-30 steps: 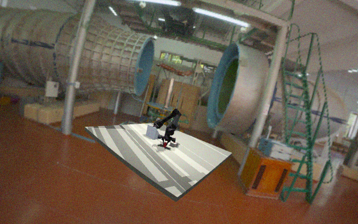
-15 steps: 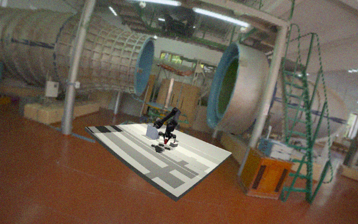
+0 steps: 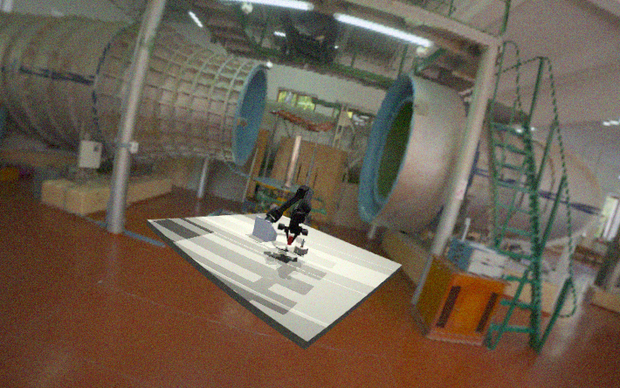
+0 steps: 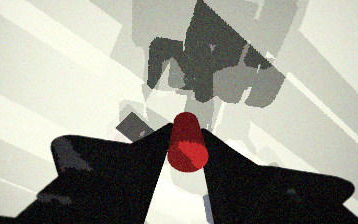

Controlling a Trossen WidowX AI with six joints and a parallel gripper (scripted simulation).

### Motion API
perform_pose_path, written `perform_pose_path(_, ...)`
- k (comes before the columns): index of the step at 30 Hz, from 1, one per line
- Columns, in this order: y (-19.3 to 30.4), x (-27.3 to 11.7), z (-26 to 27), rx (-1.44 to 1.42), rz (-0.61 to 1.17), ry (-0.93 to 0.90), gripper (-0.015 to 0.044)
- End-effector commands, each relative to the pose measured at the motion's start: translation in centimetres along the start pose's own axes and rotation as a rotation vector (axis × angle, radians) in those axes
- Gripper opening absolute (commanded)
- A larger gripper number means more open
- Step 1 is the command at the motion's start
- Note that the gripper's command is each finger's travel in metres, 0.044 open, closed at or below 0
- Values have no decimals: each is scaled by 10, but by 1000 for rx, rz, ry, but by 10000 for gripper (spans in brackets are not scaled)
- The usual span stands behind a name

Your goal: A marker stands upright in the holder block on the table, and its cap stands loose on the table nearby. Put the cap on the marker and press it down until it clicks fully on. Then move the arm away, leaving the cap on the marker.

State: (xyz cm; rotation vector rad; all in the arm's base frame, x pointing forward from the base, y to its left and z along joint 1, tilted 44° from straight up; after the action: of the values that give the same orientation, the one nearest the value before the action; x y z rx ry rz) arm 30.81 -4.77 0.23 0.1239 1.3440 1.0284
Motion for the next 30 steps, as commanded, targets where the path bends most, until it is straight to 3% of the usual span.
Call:
perform_pose_path(1,11,-8,12,-1,-5,-3,0)
perform_pose_path(24,100,-49,65,-4,8,-3,0)
perform_pose_path(30,103,-47,66,-4,9,-3,0)
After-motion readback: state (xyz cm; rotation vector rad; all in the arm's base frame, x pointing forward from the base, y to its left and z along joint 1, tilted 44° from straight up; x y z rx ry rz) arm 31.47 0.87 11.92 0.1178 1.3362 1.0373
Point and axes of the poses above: the point midway between the two fingers, 35 mm back from their tips, its own x axis out along the fingers, its own z axis across the jaws, y = z × x, the point moved 4 cm from there along -x, back along the fingers, and after that the axes turned 14 degrees about x, right-handed, at the moved point
